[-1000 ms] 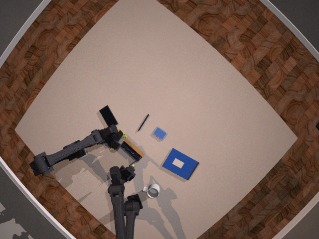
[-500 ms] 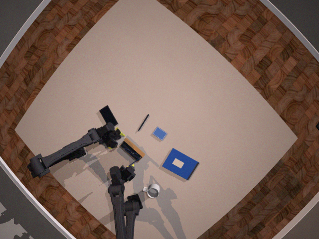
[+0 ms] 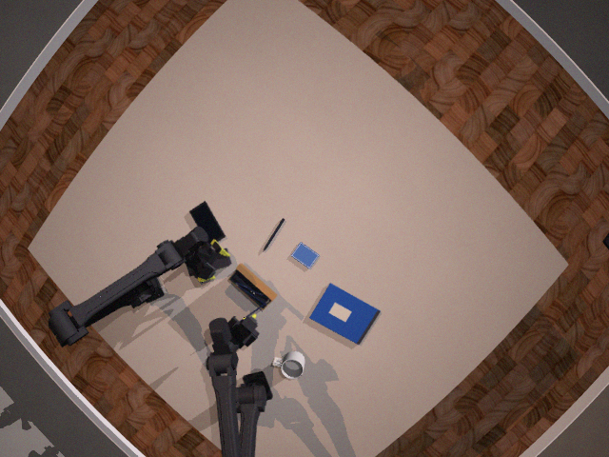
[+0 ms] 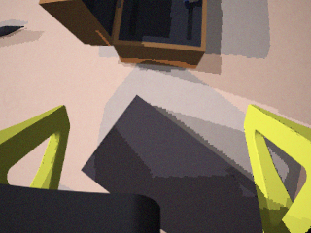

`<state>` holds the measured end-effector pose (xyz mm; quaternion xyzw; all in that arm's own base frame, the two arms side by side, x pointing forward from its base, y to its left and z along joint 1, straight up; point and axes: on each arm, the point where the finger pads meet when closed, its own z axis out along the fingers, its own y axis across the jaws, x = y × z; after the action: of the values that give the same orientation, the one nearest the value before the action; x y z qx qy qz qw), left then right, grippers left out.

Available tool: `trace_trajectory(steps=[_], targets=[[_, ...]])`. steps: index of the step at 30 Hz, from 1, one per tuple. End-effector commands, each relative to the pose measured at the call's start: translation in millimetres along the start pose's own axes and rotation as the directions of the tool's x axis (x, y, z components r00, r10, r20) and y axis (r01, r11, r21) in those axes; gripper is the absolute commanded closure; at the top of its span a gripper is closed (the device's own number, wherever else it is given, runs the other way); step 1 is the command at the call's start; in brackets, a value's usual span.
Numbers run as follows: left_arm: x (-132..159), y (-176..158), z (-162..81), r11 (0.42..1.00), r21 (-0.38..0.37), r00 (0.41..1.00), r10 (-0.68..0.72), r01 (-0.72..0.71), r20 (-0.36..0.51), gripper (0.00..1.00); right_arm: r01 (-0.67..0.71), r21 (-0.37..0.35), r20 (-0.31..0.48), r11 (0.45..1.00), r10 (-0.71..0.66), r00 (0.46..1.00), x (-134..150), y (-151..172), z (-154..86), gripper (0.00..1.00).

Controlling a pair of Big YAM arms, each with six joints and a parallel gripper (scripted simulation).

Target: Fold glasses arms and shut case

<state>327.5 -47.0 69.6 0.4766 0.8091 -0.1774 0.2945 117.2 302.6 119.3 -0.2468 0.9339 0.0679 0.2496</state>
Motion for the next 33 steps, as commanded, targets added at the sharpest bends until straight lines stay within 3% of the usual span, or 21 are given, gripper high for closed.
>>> trace_trajectory(steps=[1,4,6,7,17,21,24,32,33], targets=[[-11,16,-12,0.999,-0.024,0.999,0.04,-0.04,0.012,0.0,-0.017,-0.004,0.004,1.0,0.017,1.0,-5,3,4,1.0],[-1,-5,4,0.999,0.035,1.0,0.027,-0.027,-0.005,0.0,-0.017,-0.004,0.004,1.0,0.017,1.0,-5,3,4,1.0],[0,-4,4,0.999,0.033,1.0,0.027,-0.027,-0.007,0.0,-0.017,-0.004,0.004,1.0,0.017,1.0,-5,3,4,1.0],[-25,21,-11,0.997,-0.043,0.998,0.059,-0.058,0.017,0.0,-0.017,-0.004,0.004,1.0,0.017,1.0,-5,3,4,1.0],[-68,76,-37,0.968,-0.245,0.998,-0.043,0.051,0.039,0.0,-0.017,-0.004,0.004,1.0,0.017,1.0,-5,3,4,1.0],[-68,86,-33,0.961,-0.263,0.996,-0.077,0.083,0.033,0.0,-0.017,-0.004,0.004,1.0,0.017,1.0,-5,3,4,1.0],[-98,104,-58,0.931,-0.355,0.995,-0.062,0.086,0.078,0.0,-0.017,-0.004,0.004,1.0,0.017,1.0,-5,3,4,1.0],[-145,147,-90,0.847,-0.496,0.977,-0.113,0.19,0.181,0.0,-0.017,-0.004,0.004,1.0,0.017,1.0,-5,3,4,1.0],[-160,148,-107,0.827,-0.527,0.972,-0.095,0.196,0.213,0.0,-0.017,-0.004,0.004,1.0,0.017,1.0,-5,3,4,1.0]])
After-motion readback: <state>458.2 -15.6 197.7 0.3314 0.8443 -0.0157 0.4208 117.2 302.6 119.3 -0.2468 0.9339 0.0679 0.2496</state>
